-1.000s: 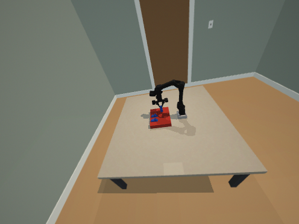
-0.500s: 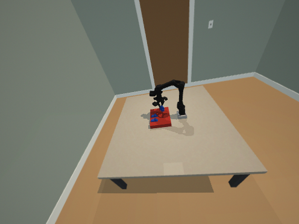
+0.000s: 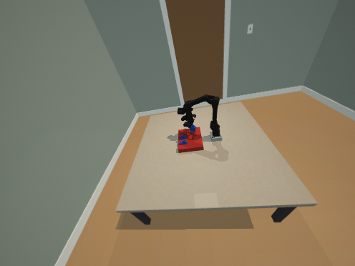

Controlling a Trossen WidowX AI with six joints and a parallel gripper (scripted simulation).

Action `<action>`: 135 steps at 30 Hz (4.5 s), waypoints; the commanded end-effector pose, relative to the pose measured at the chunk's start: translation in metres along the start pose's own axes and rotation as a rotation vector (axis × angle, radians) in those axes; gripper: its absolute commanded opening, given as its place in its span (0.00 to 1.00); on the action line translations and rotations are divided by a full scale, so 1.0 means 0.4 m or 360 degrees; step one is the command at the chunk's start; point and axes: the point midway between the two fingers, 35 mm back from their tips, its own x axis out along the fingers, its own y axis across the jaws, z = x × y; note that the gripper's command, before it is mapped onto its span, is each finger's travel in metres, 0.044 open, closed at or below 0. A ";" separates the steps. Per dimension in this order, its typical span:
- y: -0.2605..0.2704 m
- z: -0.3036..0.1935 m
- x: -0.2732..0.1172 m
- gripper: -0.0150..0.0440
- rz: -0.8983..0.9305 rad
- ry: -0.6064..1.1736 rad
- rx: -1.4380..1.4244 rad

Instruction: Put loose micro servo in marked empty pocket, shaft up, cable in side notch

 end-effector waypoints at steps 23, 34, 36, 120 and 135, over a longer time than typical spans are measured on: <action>0.025 0.051 -0.003 0.25 -0.0002 -0.0009 -0.0765; 0.075 0.147 -0.005 0.25 0.0000 -0.0015 -0.0765; 0.083 0.163 -0.006 0.25 0.0000 -0.0016 -0.0765; 0.126 0.245 0.132 0.25 0.0002 -0.0021 -0.0765; 0.126 0.245 0.162 0.25 0.0002 -0.0021 -0.0765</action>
